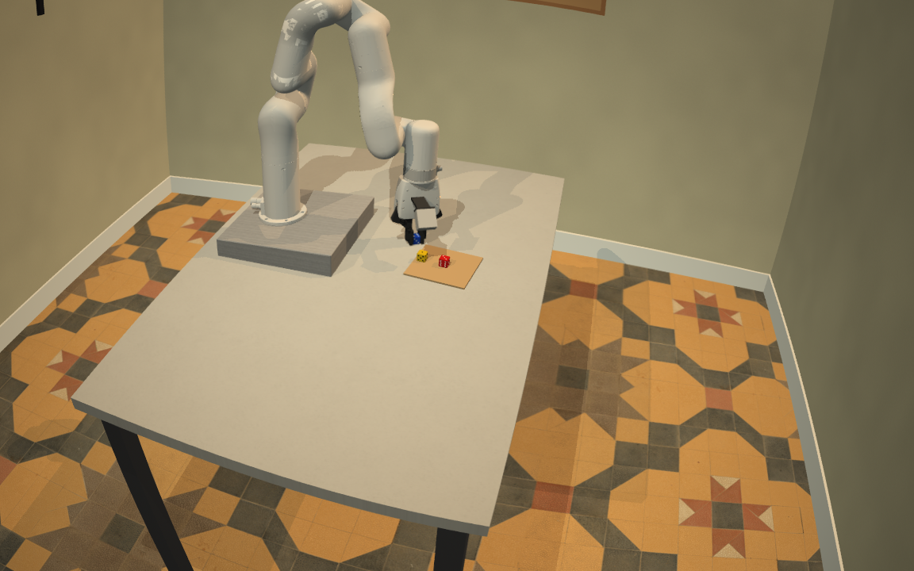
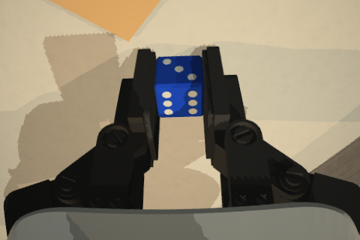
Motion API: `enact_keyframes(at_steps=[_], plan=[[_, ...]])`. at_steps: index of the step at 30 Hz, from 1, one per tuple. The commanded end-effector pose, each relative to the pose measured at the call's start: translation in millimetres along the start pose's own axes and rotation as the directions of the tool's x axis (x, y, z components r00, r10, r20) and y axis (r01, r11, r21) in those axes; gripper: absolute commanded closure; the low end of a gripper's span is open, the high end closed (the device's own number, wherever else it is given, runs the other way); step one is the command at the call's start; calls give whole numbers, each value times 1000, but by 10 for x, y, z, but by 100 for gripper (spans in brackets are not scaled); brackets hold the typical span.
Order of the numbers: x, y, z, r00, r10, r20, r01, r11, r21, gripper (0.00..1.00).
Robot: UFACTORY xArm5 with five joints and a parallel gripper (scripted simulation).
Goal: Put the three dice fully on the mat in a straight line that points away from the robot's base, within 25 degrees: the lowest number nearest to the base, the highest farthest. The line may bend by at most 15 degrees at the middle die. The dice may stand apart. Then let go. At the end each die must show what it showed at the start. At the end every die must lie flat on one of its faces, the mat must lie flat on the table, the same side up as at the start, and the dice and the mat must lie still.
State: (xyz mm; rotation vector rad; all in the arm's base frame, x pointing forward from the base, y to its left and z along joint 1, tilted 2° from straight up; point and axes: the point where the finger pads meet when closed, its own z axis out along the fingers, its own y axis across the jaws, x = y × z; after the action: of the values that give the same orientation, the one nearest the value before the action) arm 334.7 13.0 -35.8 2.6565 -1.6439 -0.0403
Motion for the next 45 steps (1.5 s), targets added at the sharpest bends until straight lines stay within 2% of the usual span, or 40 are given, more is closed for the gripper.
enact_keyframes(at_steps=[1,8,13,15,22,26,39,41,43,45], plan=[[5,-11,-7,1000,0,-1,0,1000,3,85],[7,-10,-41,1000,0,-1,0,1000,3,85],[12,-7,-270,1000,0,-1,0,1000,3,85],[12,-7,-270,1000,0,-1,0,1000,3,85],[13,-7,-785,1000,0,-1,0,1000,3,85],[13,-7,-960,1000,0,-1,0,1000,3,85],[20,-11,-997,1000,3,-1,-3,1000,3,85],[149,-103,-1020,998,67,0,-67,998,3,85],[405,-262,-1053,982,187,1,-187,982,3,85],[487,-308,-1059,975,224,2,-224,975,3,85]])
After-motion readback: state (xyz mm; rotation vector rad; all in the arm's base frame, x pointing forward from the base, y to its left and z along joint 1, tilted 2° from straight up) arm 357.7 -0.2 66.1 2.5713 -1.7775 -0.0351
